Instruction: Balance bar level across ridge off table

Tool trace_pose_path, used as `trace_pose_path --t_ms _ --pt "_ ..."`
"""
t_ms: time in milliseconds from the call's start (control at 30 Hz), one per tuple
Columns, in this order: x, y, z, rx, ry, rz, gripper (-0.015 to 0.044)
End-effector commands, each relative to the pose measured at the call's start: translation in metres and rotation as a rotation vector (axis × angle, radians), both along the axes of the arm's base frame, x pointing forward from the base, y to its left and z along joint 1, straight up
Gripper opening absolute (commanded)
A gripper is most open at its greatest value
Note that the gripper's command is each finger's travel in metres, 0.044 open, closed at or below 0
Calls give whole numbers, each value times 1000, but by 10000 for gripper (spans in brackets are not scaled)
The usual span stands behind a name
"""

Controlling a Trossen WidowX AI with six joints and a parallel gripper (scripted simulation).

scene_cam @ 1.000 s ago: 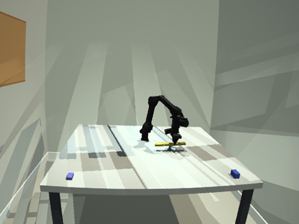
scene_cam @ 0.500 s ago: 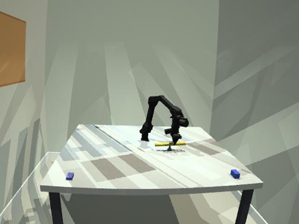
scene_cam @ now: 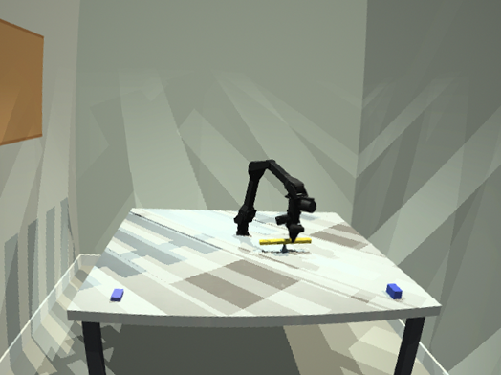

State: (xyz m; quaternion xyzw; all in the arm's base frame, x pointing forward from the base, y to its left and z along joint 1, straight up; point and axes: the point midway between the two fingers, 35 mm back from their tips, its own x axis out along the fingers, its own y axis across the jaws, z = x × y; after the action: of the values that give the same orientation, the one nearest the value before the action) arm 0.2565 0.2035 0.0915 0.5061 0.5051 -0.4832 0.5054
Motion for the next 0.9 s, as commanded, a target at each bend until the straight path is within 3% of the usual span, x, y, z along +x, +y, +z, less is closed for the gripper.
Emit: trace_pose_path --t_ms 0,867 --pt "0 -1 -2 -4 -1 -1 0" --pt "0 0 -4 -4 -1 -1 0"
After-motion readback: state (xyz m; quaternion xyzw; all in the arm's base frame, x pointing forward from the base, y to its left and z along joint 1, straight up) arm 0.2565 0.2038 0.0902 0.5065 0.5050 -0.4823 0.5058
